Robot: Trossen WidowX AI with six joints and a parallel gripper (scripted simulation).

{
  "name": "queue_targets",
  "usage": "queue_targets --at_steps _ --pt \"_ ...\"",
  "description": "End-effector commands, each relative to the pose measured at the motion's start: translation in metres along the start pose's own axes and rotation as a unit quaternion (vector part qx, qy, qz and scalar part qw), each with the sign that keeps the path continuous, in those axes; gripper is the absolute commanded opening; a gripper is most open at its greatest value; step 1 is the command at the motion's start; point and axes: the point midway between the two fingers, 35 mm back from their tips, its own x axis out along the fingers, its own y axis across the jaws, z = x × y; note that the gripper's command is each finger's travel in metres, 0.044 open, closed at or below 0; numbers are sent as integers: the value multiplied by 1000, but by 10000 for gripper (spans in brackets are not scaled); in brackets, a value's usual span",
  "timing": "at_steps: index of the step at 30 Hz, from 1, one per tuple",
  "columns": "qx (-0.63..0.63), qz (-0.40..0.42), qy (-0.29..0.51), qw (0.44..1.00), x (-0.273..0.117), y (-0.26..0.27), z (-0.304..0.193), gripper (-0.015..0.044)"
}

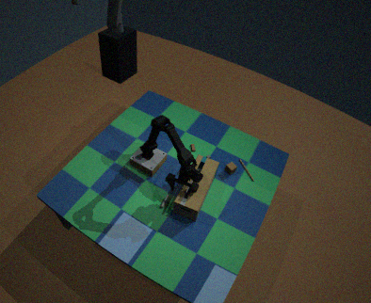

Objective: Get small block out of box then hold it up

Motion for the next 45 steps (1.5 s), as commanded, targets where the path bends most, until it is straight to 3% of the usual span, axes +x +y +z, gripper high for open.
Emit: queue_targets --at_steps 1,11,19,26,30,35,42,45 --pt "0 -3 -1 1000 1 -2 -5 400" --pt "0 -3 0 1000 6 -2 -18 400" --pt "-1 3 -1 1000 -53 1 -31 400" --pt "-1 0 1 1000 -51 0 -31 400" --pt "147 -26 -6 989 -54 4 -46 295" --pt "405 -27 -42 913 -52 8 -49 285" --pt "709 -4 -89 699 -49 15 -54 285" --pt "760 4 -100 642 -49 16 -55 285"
